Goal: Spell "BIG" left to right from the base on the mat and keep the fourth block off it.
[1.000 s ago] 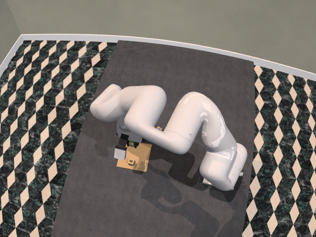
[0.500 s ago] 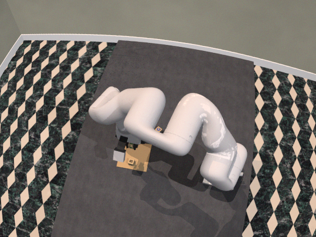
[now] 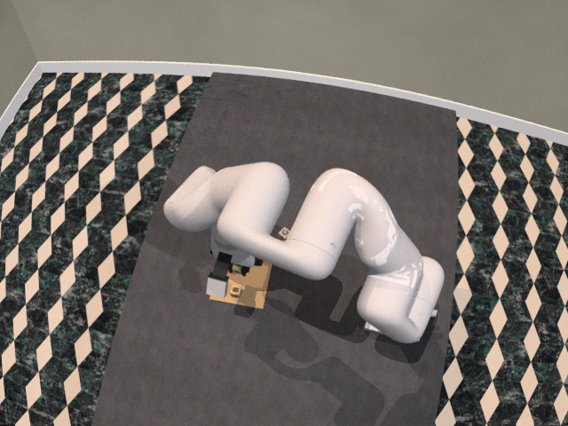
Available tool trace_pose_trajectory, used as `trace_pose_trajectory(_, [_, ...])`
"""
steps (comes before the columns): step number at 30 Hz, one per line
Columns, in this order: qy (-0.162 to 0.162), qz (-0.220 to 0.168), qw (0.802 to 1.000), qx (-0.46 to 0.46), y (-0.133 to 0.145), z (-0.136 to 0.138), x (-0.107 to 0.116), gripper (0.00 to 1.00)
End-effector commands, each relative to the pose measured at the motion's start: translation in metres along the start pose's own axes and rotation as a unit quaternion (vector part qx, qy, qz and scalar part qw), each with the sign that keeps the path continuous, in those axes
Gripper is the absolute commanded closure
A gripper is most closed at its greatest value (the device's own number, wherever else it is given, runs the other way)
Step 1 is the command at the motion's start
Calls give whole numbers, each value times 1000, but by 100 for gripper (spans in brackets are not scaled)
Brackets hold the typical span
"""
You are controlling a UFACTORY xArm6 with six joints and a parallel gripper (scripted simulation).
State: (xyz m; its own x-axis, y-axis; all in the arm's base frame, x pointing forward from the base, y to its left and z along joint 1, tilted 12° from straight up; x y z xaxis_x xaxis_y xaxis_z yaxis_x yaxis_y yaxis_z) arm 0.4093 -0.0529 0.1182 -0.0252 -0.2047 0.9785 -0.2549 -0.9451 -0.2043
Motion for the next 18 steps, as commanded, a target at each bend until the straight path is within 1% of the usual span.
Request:
trace_pose_trajectory(1, [2, 0, 1000, 0, 0, 2, -26, 79])
trace_pose_trajectory(4, [2, 0, 1000, 0, 0, 2, -39, 79])
trace_pose_trajectory(6, [2, 0, 1000, 0, 0, 2, -39, 79])
trace_pose_trajectory(11, [2, 0, 1000, 0, 0, 2, -52, 79])
trace_pose_trajectory(18, [2, 0, 1000, 0, 0, 2, -55, 79])
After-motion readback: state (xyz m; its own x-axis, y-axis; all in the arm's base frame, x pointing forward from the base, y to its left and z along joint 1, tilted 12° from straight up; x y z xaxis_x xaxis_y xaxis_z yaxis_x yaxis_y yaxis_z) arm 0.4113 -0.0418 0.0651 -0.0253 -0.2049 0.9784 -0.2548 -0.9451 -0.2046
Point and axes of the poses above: the point where the finger pads meet when closed, its own x axis back along the fingers, its own z axis across the jaws, y = z × x, the point moved 8 cm from there along x, back along the fingers, and after that the axes turned 11 degrees about -x, right-handed, at the moved point
